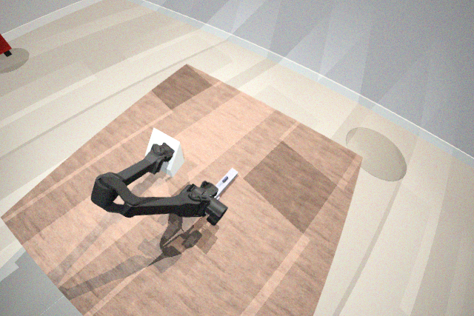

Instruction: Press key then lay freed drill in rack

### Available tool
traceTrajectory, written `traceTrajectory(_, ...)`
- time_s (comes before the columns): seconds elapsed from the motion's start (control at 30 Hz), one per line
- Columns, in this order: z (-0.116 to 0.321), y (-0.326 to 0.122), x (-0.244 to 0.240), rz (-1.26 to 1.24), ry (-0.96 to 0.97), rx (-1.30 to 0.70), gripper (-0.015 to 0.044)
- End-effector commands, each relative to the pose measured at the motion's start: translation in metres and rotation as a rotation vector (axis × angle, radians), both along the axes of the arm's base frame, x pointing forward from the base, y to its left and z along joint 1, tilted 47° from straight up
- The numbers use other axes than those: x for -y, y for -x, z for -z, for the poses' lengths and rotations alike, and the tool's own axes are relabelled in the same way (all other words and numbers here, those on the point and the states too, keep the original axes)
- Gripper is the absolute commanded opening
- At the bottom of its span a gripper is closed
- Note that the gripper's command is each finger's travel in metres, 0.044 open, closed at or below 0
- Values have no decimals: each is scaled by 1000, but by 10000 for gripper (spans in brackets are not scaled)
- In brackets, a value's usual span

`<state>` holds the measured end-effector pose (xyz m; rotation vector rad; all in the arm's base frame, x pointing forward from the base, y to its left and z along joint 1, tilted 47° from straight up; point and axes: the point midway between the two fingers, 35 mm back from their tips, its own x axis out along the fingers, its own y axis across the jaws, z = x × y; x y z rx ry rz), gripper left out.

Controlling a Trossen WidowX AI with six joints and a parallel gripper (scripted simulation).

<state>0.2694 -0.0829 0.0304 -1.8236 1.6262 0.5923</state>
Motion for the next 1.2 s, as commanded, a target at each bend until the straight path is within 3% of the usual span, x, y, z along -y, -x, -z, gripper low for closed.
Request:
traceTrajectory(0.0,-7,0,4,-2,3,2,0)
traceTrajectory(0.53,-23,2,18,-2,4,2,0)
traceTrajectory(1.07,-16,1,15,-1,4,2,420)
traceTrajectory(1.17,-15,1,14,-2,4,2,440)
